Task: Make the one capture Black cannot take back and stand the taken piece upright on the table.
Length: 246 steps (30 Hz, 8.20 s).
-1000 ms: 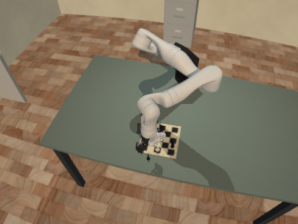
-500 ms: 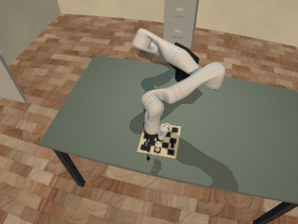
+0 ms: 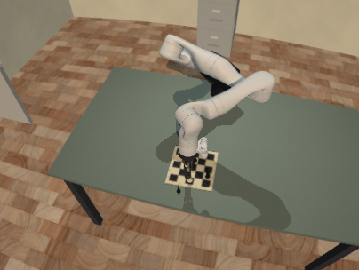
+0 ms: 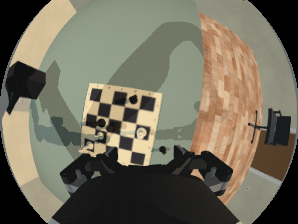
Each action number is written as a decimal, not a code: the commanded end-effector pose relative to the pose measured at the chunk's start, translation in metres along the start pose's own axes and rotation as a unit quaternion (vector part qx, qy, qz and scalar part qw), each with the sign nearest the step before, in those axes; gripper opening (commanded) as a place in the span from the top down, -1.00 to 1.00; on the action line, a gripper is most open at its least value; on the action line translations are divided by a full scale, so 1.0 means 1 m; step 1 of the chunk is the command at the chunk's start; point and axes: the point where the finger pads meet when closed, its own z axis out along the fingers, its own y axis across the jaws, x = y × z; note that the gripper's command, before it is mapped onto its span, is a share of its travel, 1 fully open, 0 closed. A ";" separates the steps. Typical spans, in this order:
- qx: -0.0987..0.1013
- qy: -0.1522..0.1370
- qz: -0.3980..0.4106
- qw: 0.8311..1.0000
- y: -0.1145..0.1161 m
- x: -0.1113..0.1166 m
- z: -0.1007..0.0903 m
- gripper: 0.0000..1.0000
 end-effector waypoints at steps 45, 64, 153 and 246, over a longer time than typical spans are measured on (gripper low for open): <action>-0.003 0.000 -0.125 0.992 -0.012 0.012 -0.006 0.18; -0.003 0.000 -0.125 0.992 -0.012 0.012 -0.005 0.18; -0.004 0.000 -0.126 0.992 -0.012 0.012 0.046 0.18; -0.004 0.000 -0.126 0.992 -0.011 0.012 0.086 0.18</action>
